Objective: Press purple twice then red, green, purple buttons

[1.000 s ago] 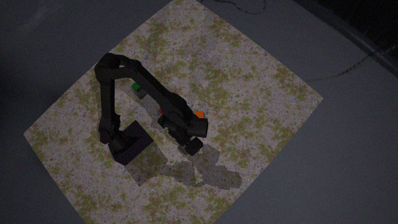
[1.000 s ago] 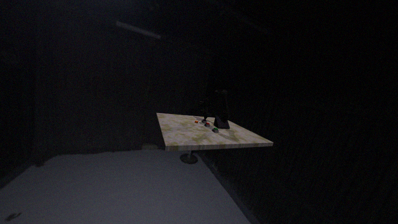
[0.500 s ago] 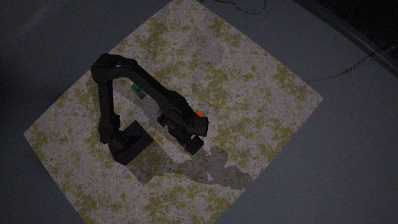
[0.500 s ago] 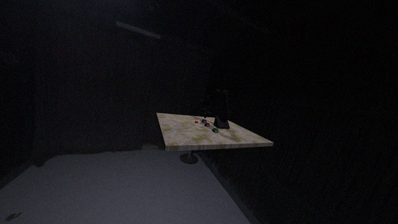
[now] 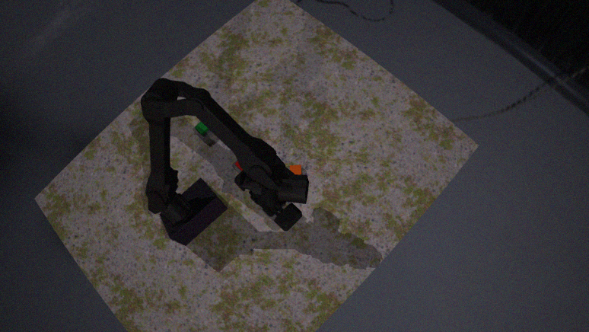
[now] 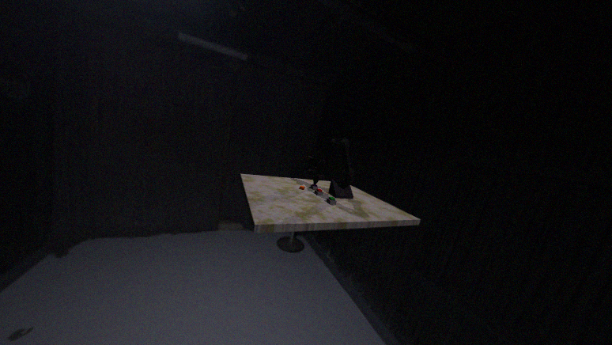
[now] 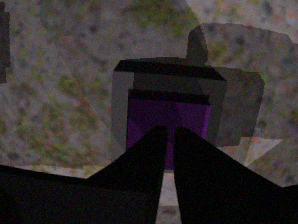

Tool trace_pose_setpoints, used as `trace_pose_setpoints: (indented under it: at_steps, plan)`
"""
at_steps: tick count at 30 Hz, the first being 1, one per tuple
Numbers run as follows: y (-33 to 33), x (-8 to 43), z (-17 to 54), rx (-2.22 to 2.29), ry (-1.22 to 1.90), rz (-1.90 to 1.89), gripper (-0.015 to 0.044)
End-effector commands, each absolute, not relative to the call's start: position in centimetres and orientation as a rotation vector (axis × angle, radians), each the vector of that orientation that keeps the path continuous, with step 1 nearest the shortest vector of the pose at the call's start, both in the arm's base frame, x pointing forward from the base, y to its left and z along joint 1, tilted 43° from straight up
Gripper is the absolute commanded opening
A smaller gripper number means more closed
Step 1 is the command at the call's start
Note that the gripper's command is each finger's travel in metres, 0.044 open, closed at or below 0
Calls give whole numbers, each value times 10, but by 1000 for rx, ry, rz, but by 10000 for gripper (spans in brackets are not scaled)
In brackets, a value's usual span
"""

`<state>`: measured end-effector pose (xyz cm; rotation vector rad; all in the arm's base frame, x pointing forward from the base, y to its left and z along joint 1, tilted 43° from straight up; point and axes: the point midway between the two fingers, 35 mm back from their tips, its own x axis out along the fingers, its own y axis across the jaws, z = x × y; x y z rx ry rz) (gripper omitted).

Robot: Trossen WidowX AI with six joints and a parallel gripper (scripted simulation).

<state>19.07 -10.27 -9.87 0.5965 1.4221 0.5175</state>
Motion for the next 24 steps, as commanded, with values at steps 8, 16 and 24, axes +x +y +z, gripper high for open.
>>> trace_pose_setpoints:
  at_steps: [8,16,24]
  plan:
    - [-99,190,-102,603,1422,518,20]
    - [-99,190,-102,603,1422,518,20]
    - [-122,187,-76,602,1423,517,20]
